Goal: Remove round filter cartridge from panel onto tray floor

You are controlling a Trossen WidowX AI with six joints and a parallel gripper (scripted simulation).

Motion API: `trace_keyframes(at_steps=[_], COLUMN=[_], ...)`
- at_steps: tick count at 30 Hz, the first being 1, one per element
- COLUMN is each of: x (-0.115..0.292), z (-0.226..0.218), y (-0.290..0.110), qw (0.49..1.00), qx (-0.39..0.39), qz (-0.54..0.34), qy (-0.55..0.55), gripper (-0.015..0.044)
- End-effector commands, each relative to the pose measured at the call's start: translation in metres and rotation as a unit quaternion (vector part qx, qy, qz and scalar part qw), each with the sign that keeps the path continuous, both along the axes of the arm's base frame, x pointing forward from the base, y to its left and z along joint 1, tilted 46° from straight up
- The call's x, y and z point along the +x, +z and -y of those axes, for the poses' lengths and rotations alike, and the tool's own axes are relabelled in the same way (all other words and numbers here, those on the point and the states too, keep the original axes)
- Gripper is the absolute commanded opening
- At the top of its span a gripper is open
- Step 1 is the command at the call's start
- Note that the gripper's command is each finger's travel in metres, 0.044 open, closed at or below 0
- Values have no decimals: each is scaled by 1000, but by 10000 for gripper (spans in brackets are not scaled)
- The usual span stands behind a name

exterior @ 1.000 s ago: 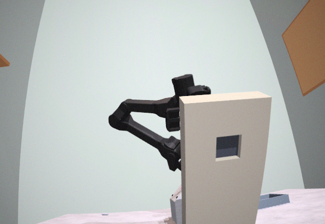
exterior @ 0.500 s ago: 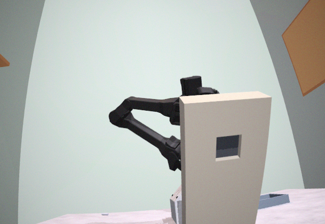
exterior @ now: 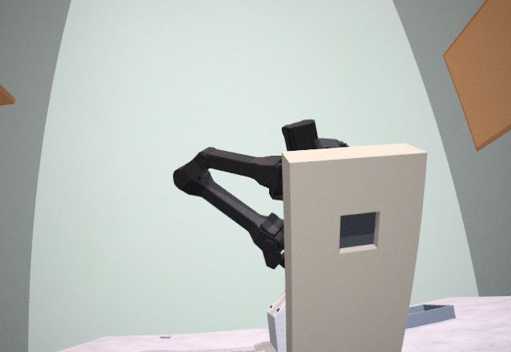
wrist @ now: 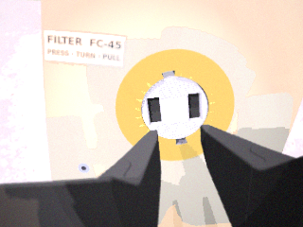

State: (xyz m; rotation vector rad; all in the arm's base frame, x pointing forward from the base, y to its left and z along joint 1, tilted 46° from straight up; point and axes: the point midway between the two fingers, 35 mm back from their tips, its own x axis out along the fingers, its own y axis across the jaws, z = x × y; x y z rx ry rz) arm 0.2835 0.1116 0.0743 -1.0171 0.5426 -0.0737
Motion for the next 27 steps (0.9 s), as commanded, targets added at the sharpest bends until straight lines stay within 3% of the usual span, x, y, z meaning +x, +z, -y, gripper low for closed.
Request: trace_keyframes(at_steps=[1,27], x=[6,29], z=[2,12], y=[-3,-12], qw=[1000,1000], qx=[-1,-3], qz=[-1,4], qy=[2,3], gripper=[105,105])
